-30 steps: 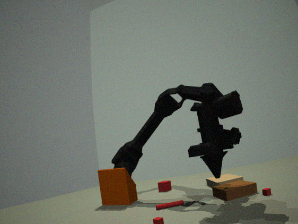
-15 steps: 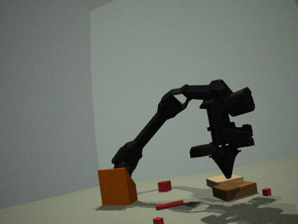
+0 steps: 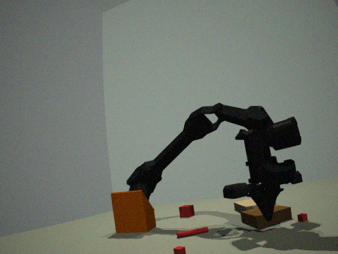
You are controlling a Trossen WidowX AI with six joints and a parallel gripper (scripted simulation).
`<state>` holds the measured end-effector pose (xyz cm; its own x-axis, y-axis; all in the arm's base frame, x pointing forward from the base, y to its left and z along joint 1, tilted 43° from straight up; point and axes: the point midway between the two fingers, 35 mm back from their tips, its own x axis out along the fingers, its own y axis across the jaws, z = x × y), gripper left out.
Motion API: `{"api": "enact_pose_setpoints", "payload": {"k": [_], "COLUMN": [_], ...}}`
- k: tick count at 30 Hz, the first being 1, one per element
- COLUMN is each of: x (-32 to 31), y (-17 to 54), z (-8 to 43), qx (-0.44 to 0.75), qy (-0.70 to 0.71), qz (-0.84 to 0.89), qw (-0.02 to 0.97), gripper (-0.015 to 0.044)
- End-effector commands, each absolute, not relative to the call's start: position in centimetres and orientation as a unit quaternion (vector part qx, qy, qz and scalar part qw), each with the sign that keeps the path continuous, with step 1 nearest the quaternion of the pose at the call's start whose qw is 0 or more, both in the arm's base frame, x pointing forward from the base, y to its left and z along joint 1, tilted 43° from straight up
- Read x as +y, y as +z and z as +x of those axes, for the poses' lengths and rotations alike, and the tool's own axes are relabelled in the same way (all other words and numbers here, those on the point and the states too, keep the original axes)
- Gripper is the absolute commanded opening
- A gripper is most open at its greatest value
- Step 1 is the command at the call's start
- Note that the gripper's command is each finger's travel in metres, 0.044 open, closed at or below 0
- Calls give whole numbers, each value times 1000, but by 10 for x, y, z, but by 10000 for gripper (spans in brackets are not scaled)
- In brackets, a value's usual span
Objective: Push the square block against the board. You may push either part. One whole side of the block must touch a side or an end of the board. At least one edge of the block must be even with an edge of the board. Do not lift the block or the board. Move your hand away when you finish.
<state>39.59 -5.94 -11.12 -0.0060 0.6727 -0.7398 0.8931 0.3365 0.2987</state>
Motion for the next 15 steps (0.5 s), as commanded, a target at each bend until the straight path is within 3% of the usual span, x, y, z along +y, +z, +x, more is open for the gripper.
{"api": "enact_pose_setpoints", "payload": {"k": [1, 15], "x": [-53, -42], "y": [-122, -111], "z": [392, 387], "qx": [698, 698], "qy": [-135, -135], "qz": [567, 567], "qw": [416, 416], "gripper": [0, 0]}}
